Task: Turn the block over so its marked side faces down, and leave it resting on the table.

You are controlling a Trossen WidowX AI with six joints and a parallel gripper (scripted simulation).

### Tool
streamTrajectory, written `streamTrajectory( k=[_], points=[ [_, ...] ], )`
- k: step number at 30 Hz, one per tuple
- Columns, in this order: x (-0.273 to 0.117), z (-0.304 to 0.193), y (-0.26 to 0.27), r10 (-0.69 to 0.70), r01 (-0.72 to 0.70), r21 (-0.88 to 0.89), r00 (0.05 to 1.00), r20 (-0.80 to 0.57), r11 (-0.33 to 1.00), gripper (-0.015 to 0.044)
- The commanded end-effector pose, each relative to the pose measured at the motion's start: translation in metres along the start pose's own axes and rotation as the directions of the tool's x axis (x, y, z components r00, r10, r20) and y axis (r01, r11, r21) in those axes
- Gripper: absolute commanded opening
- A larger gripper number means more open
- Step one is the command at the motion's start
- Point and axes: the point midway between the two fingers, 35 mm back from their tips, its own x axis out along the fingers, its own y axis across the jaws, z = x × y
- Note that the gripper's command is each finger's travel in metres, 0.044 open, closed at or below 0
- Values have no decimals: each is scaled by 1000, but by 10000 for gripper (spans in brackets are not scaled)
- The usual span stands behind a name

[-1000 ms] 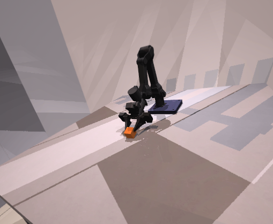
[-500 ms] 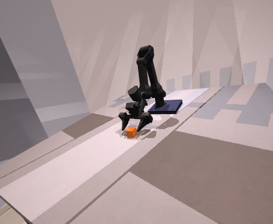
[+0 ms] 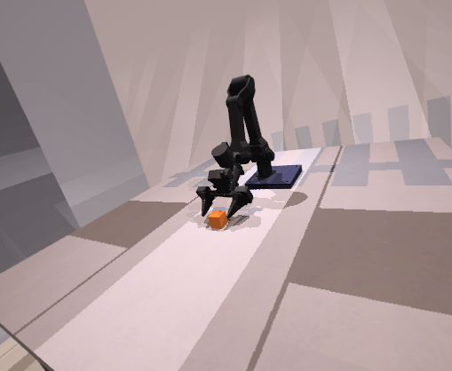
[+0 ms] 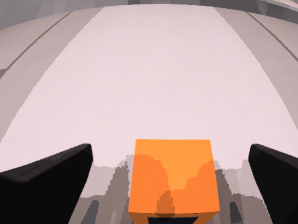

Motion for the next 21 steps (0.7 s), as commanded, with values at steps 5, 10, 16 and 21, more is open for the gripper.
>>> streamTrajectory(
  k=[5,10,16,21],
  points=[
    [0,0,1,5,-5,6,1000,3,1000,440],
    [2,2,0,4,-3,9,1000,-19,1000,440],
    [5,20,-3,0,3,13,974,-225,1000,440],
    [-20,40,-2,1,4,12,918,-398,1000,440]
  ],
)
